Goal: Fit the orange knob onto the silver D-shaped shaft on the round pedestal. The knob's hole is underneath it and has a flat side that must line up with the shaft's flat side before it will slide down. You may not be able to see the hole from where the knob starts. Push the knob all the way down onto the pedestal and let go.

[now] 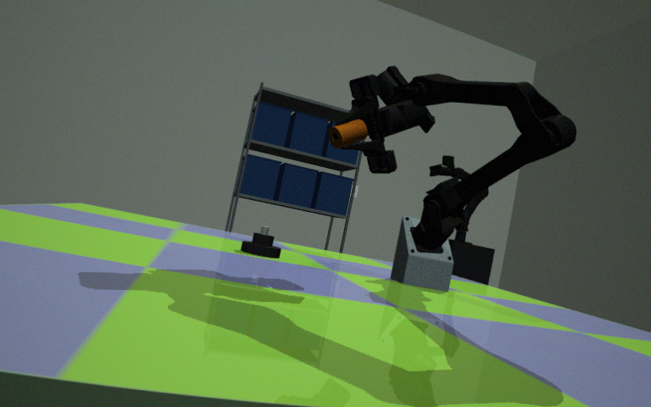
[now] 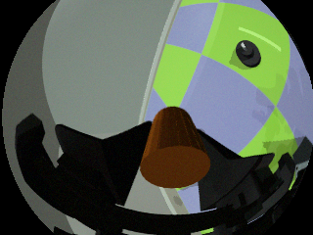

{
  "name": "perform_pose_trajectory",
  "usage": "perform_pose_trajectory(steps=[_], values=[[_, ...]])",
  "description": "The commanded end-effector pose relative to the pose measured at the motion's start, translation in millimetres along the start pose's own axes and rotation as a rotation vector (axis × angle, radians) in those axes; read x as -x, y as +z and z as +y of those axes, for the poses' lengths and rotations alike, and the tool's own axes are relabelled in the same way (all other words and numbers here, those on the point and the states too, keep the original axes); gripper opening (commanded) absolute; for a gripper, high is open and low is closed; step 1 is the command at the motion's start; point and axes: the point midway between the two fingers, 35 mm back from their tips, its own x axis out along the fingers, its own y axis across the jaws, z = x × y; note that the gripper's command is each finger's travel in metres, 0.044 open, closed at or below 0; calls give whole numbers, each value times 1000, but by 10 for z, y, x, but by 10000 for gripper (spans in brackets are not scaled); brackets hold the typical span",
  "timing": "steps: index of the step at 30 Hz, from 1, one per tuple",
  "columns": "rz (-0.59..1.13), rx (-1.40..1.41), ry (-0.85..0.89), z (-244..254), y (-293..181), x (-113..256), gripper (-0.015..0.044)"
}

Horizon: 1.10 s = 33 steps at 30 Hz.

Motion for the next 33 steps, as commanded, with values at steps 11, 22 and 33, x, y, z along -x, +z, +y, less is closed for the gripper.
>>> perform_pose_trajectory(steps=[11, 22, 33], values=[[-1, 3, -1, 3, 3, 0, 0], [-1, 3, -1, 3, 3, 0, 0], [4, 4, -34, -54, -22, -80, 0]])
